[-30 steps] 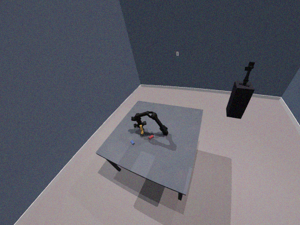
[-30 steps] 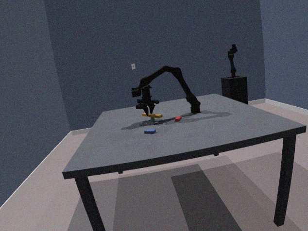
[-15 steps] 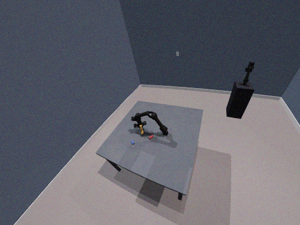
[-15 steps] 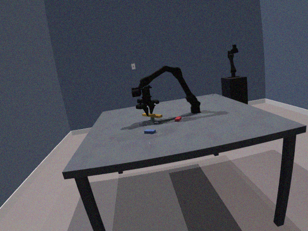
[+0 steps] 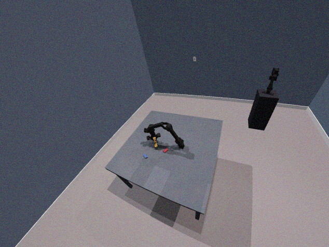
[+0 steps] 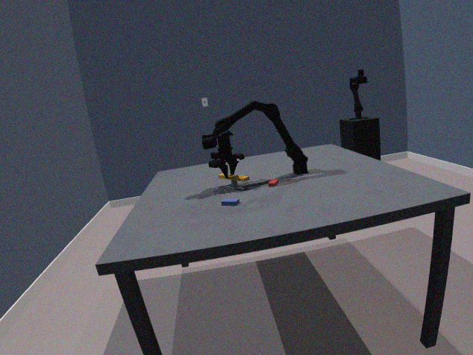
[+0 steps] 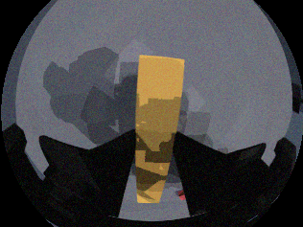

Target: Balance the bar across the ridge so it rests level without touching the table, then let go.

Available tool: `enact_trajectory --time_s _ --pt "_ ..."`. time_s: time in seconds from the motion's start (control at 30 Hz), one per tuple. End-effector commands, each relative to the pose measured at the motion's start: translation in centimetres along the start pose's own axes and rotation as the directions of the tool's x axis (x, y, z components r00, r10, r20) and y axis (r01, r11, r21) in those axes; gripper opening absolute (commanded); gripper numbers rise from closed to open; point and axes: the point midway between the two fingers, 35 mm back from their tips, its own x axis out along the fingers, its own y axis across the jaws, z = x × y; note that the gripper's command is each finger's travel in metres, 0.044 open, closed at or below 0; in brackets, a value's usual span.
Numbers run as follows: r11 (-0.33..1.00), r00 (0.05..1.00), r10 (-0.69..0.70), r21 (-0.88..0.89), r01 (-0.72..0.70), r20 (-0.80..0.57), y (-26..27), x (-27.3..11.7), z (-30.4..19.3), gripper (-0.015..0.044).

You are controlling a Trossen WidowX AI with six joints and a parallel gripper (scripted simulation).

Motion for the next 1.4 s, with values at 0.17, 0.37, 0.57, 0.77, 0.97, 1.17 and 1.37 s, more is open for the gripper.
enact_trajectory --time_s 0.17,0.37,0.57,0.77,0.97,1.17,1.37 --pt "1.000 1.000 0.000 -0.001 0.000 -0.002 -0.01 -0.02 -0.04 0.0000" --pt "1.000 1.000 0.000 0.000 0.000 0.000 0.00 0.00 0.00 0.0000" --pt "1.000 1.000 0.000 0.000 0.000 0.000 0.00 0.00 0.00 0.0000" --pt "1.000 1.000 0.000 0.000 0.000 0.000 0.00 0.00 0.00 0.0000" --pt "1.000 1.000 0.000 0.000 0.000 0.000 0.00 0.00 0.00 0.0000" --pt "1.000 1.000 0.000 0.000 0.000 0.000 0.00 0.00 0.00 0.0000" --pt "1.000 1.000 0.000 0.000 0.000 0.000 0.00 0.00 0.00 0.0026"
